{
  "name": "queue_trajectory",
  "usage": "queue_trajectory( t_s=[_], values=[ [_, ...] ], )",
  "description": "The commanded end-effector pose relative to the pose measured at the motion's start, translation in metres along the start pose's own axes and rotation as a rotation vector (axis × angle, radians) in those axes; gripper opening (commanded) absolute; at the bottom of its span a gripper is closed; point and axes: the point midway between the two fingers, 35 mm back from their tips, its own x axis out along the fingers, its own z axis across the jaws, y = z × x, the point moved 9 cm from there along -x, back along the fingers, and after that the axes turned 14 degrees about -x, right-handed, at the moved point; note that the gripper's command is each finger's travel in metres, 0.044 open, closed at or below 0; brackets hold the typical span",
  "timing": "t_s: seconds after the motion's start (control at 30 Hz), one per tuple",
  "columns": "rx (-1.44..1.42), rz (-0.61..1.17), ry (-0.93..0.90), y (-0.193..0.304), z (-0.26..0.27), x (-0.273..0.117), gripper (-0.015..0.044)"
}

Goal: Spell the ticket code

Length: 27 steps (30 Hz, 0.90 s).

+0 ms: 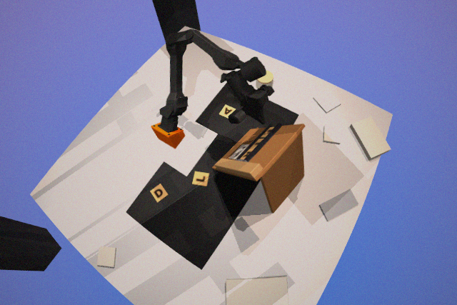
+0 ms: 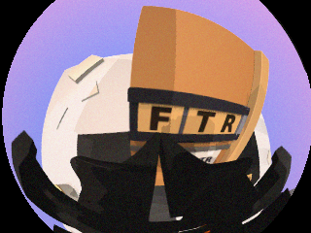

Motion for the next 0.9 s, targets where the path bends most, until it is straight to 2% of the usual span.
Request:
queue_trajectory(
  t_s=[0.0,0.4,0.87],
  values=[
    [-0.025,0.131,-0.02,-0.021,0.005,0.005,0.0],
    [-0.011,0.532,-0.165,-0.072,0.01,0.021,0.0],
    [-0.007,0.55,-0.176,-0.073,0.009,0.025,0.0]
  ],
)
